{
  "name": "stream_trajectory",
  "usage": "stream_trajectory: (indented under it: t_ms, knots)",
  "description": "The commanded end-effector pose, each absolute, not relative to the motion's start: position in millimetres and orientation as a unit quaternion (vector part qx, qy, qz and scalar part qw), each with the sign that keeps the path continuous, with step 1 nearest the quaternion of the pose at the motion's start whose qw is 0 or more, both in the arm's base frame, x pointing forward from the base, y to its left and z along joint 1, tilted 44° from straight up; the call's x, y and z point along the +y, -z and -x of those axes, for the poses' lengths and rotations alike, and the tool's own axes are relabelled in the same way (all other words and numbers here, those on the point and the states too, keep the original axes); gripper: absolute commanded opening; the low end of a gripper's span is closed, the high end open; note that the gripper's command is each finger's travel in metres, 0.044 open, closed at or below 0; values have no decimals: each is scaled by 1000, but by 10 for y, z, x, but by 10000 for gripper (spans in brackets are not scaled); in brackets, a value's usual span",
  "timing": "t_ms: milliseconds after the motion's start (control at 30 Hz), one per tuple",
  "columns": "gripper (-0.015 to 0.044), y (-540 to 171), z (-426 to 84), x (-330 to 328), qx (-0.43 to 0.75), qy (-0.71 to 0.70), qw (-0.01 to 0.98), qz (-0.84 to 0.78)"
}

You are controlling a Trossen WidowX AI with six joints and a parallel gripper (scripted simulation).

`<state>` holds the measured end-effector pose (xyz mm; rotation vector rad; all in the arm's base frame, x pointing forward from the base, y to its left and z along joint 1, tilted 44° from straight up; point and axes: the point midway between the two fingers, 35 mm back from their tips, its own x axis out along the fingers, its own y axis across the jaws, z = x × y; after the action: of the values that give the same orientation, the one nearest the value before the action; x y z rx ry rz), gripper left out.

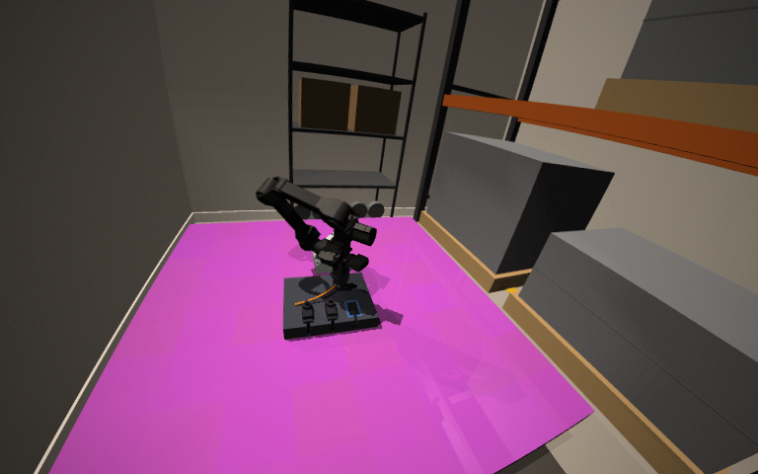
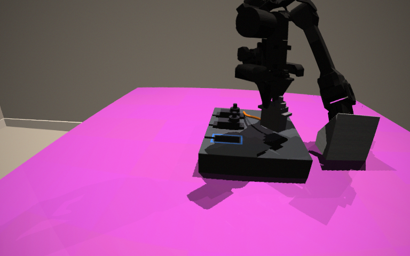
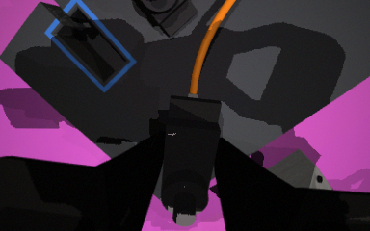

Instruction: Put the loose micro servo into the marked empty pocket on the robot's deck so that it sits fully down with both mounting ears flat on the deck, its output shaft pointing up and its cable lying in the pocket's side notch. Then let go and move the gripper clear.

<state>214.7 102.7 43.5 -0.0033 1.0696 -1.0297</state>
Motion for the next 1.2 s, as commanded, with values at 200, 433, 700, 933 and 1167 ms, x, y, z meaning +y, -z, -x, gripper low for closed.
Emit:
stream_trajectory:
  t_ms: [200, 433, 700, 933, 1167]
  knots:
    - [0, -233, -2141, 1289, 487, 465, 740, -6]
    - [0, -228, -2141, 1294, 506, 444, 739, 25]
    - [0, -228, -2141, 1294, 560, 373, 729, 122]
    - [0, -229, -2141, 1294, 600, 305, 710, 207]
    - [0, -229, -2141, 1294, 629, 240, 684, 281]
